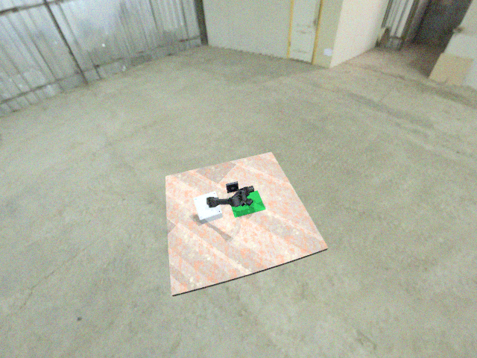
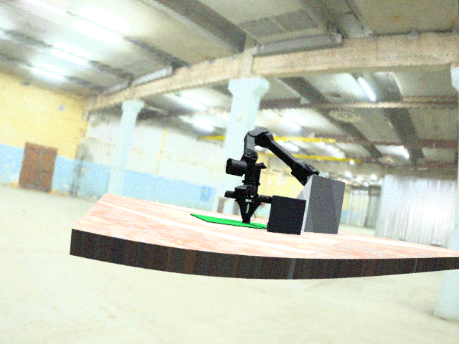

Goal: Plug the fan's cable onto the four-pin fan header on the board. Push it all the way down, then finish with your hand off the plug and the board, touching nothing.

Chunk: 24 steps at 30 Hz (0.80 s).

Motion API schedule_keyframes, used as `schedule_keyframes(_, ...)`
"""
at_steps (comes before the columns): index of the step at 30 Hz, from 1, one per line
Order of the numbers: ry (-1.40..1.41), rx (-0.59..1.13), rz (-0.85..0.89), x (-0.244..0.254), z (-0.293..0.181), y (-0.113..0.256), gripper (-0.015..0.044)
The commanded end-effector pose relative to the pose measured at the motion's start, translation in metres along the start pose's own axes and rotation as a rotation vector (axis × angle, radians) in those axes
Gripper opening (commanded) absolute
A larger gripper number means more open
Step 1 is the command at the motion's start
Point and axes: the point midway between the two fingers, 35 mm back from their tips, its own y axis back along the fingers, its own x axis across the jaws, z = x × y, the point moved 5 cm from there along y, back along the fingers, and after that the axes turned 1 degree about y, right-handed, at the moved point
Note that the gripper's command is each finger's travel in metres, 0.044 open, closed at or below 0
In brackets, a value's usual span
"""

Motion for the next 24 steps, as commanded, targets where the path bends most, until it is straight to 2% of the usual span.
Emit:
schedule_keyframes(1, 0.001, -0.003, -0.001, 0.0, 0.002, 0.024, 0.0)
schedule_keyframes(4, 0.006, 0.0, -0.004, 0.0, 0.001, 0.049, 0.0)
schedule_keyframes(9, -0.017, 0.0, -0.003, 0.003, 0.002, 0.048, 0.0)
schedule_keyframes(24, -0.529, -0.003, 0.002, 0.024, 0.002, 0.049, 0.0)
